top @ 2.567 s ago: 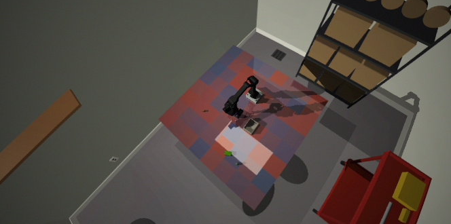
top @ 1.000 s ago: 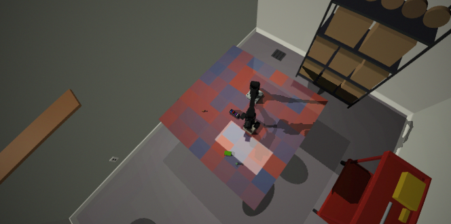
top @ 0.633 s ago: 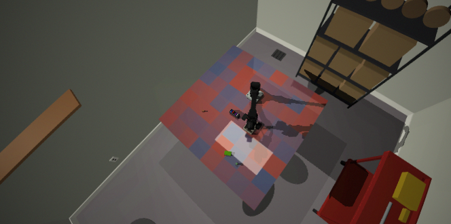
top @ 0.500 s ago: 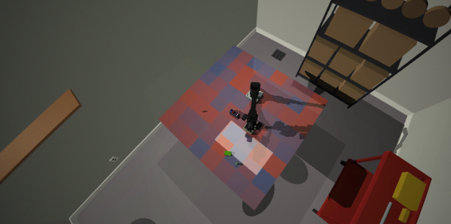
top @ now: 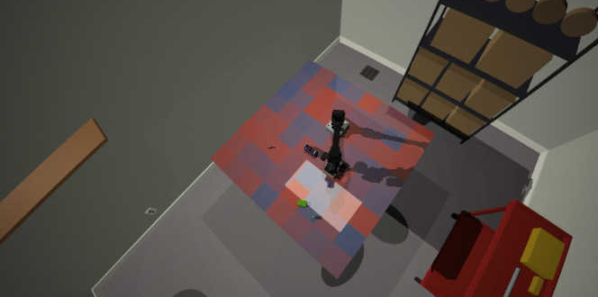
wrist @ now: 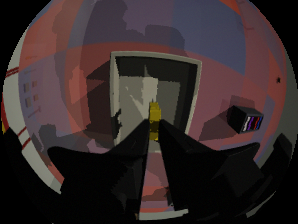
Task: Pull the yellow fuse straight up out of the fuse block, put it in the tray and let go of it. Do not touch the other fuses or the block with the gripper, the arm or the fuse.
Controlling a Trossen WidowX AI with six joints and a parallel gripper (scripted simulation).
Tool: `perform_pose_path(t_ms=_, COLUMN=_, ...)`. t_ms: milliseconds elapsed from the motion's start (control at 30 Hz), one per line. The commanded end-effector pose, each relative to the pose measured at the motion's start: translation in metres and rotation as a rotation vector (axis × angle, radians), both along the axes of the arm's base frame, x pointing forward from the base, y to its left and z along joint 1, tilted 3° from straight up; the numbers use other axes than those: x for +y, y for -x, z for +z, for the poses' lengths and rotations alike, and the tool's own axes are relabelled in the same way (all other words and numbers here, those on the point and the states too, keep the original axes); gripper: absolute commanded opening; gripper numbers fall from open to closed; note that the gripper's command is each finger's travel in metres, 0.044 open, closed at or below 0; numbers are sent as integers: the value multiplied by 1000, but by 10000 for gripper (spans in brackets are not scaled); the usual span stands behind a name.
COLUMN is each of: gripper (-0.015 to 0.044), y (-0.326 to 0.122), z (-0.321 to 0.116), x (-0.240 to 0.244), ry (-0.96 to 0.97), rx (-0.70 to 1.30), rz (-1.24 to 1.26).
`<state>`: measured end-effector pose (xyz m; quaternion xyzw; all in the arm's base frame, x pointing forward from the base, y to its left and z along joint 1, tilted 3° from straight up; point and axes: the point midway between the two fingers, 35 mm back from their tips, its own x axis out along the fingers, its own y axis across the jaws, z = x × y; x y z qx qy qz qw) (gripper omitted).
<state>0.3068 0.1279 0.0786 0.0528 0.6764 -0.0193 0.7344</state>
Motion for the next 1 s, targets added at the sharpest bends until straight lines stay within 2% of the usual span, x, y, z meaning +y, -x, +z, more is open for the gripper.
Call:
perform_pose_path(t_ms=0, gripper=0, y=1, z=-6, x=-1, ry=8, rx=8, rz=-4)
perform_pose_path(t_ms=67, gripper=0, y=1, z=-6, x=-1, ry=8, rx=8, rz=-4)
perform_pose_path(t_ms=500, gripper=330, y=0, z=0, x=0, ry=2, rx=3, rz=0)
perform_pose_path(t_ms=633, gripper=330, y=4, z=34, x=-2, ry=8, rx=8, rz=-4)
perform_pose_path(t_ms=967, gripper=330, y=4, z=34, x=-2, ry=8, rx=8, rz=-4)
